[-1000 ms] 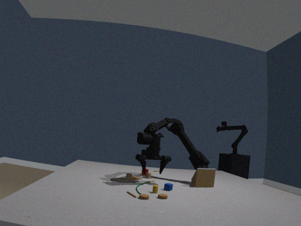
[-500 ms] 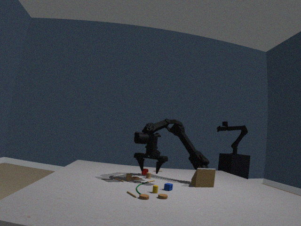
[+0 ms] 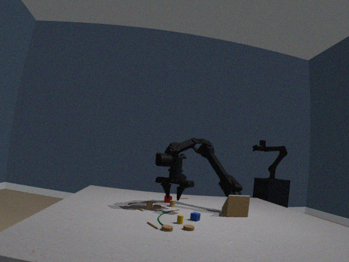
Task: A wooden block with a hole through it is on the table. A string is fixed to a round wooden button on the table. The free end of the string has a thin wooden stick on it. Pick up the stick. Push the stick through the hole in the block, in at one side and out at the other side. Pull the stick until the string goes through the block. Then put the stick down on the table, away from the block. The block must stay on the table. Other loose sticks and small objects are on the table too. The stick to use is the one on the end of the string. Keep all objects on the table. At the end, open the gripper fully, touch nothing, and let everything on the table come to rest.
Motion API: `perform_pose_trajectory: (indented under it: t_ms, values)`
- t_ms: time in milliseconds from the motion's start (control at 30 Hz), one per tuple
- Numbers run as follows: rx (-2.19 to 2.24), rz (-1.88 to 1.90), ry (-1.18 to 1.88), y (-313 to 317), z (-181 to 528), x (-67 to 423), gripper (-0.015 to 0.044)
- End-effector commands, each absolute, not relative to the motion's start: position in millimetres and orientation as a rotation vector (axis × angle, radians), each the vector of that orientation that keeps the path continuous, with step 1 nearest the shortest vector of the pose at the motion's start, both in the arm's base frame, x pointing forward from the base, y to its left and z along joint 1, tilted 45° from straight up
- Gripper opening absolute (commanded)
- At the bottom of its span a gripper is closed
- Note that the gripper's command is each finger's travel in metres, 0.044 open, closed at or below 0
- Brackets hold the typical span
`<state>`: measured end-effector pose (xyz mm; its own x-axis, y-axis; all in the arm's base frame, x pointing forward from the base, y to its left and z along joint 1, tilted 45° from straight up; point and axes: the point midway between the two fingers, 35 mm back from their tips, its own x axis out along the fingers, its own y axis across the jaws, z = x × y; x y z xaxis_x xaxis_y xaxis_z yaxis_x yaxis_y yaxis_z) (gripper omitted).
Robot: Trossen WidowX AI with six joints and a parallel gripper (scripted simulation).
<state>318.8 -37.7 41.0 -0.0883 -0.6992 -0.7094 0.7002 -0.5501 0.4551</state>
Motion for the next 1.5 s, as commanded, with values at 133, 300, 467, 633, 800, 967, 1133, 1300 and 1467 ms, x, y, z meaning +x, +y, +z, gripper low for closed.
perform_pose_trajectory:
  t_ms: [133,300,467,633,800,967,1133,1300,1467]
  values:
    - [1.179,-1.804,-0.008,-38.1,41.8,318.9,0.0124]
    - [1.179,-1.804,-0.008,-38.1,41.8,318.9,0.0124]
    - [1.179,-1.804,-0.007,-40.0,39.8,319.0,0.0124]
    - [1.179,-1.804,-0.007,-45.4,34.1,318.9,0.0124]
    - [1.179,-1.803,-0.007,-51.2,28.2,318.6,0.0124]
    - [1.179,-1.803,-0.007,-56.9,22.3,318.1,0.0124]
    - [1.179,-1.803,-0.007,-62.7,16.6,317.3,0.0124]
    - [1.179,-1.803,-0.008,-68.5,11.0,316.3,0.0124]
    - [1.178,-1.803,-0.009,-74.4,5.5,315.1,0.0124]
